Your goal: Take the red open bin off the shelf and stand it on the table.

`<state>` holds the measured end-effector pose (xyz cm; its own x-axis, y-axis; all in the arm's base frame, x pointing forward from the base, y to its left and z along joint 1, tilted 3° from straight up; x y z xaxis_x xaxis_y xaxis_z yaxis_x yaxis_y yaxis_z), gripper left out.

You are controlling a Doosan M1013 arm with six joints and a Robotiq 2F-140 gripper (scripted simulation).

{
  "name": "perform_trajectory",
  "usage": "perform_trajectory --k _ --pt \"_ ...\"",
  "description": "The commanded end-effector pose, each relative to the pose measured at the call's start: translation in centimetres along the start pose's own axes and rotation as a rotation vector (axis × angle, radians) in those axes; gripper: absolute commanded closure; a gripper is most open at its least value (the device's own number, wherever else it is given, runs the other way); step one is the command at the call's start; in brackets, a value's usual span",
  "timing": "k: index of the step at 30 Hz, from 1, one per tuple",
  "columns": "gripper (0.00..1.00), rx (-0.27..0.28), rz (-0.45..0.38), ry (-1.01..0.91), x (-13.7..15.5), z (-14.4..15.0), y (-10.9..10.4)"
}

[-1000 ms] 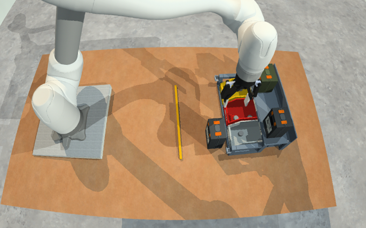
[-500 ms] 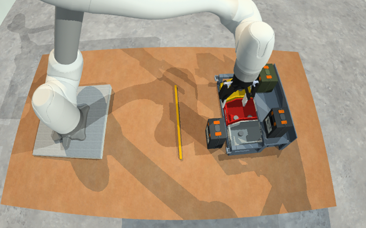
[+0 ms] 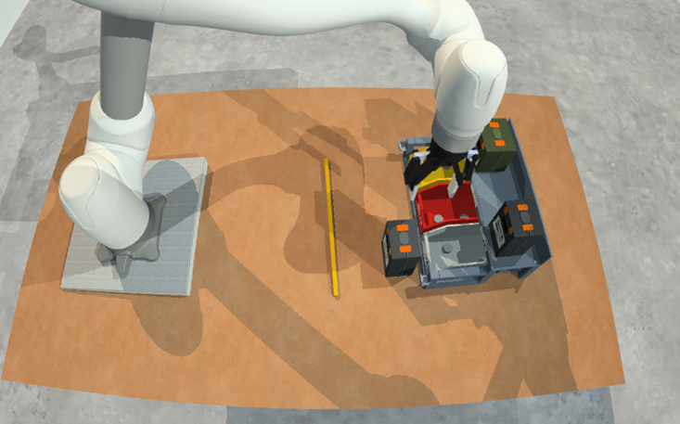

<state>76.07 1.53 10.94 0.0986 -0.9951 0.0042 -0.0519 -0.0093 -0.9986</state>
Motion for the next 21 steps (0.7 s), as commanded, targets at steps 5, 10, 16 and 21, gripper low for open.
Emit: perform_trajectory --k 5,10,16,21 --pt "0.43 0.0 0.0 0.0 0.0 -0.05 -0.03" --pt "0.43 0.0 0.0 0.0 -0.01 -0.15 -0.03" --pt "0.43 0.0 0.0 0.0 -0.02 -0.3 -0.03" --pt "0.43 0.0 0.0 0.0 -0.02 -0.3 -0.03"
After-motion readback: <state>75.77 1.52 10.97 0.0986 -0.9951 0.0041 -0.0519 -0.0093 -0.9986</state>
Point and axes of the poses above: the point where the finger pads meet when closed, its own y axis out along the fingers, its own z axis across the jaws, x = y × z, the point moved 2 cm from there along -y, back along the fingers, and after that the axes turned 4 degrees about -y, right-handed, at the moved point
